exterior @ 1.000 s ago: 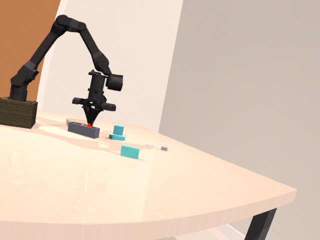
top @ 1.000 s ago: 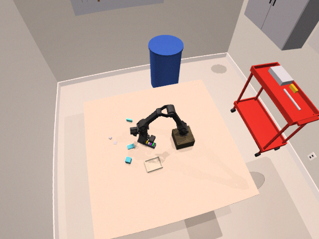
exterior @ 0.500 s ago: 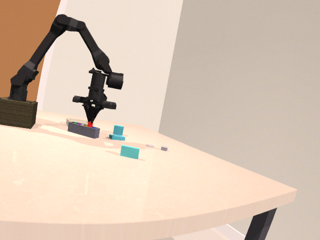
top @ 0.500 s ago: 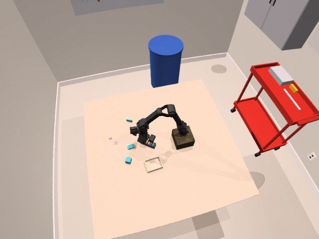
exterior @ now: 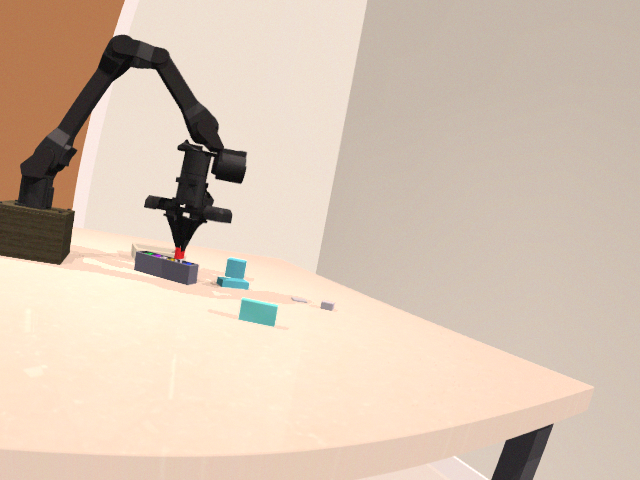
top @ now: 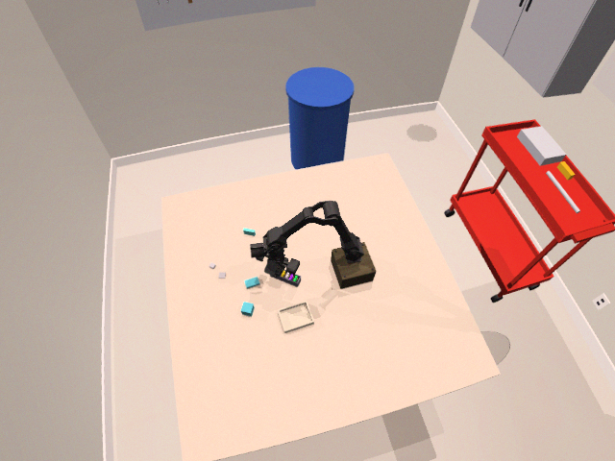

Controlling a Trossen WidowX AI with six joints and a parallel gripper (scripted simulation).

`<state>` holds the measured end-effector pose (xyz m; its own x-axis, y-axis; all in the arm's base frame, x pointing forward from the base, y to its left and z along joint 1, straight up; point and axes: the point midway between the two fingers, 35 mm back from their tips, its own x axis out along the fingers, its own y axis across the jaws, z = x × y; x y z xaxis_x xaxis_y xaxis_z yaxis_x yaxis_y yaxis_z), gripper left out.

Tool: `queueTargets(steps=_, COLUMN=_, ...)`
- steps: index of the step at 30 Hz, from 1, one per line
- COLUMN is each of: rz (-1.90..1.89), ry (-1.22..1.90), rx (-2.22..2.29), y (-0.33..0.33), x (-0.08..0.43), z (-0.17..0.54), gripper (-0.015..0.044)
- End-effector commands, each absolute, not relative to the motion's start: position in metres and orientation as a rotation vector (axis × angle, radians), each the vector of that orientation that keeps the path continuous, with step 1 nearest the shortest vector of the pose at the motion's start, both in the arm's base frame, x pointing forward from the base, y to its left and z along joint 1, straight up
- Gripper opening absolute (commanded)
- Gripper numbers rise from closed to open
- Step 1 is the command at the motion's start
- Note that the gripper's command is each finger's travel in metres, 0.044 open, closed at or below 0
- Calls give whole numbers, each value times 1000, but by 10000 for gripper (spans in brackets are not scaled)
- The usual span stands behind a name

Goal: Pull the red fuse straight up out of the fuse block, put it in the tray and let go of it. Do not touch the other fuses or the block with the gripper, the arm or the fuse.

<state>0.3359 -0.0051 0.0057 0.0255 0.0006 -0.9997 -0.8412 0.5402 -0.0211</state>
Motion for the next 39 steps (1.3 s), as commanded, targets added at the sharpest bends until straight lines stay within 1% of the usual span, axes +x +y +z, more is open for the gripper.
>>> queueTargets(steps=1, rz=771, ry=1398, rx=-786, y=-5, x=337, z=8, gripper=0)
queueTargets(steps=19, rz=772, ry=1397, rx=-786, y=-4, x=336, z=17, gripper=0)
queueTargets(steps=35, rz=773, ry=1397, rx=-786, y=-5, x=336, z=39, gripper=0)
queueTargets(steps=39, rz=773, ry=1397, rx=-785, y=10, x=337, z=39, gripper=0)
